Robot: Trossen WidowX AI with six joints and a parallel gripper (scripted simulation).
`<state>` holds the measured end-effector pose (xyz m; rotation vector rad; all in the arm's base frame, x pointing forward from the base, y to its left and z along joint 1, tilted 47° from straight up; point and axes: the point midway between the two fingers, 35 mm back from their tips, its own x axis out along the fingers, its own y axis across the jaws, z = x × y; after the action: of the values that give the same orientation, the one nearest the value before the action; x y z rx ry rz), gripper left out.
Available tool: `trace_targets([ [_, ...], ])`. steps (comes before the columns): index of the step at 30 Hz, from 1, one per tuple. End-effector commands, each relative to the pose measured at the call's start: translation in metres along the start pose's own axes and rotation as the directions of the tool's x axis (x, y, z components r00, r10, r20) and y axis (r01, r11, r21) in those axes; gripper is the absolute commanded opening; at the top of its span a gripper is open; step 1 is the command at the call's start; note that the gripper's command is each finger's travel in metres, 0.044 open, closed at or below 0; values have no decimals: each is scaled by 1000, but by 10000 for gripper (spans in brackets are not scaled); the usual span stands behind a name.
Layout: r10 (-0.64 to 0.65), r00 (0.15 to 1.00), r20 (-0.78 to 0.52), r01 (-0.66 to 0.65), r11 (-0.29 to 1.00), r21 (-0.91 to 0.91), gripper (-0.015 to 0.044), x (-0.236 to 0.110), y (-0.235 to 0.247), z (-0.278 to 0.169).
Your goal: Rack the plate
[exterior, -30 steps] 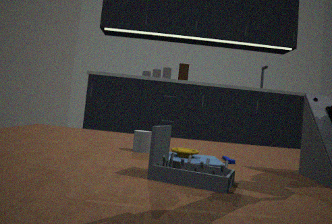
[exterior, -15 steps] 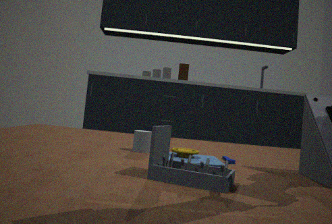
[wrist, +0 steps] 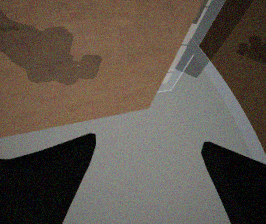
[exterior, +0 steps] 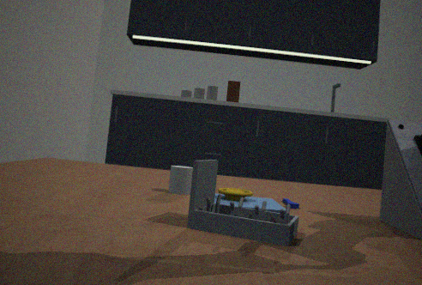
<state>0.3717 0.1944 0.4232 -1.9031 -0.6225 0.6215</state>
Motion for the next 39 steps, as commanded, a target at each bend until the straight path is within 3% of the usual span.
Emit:
trace_targets([
  [1,80,997,9,-81,993,89,400,10,29,-9],
  [20,409,910,62,-382,773,507,400,18,167,-56],
  [39,620,758,203,-458,285,842,400,-18,298,-82],
])
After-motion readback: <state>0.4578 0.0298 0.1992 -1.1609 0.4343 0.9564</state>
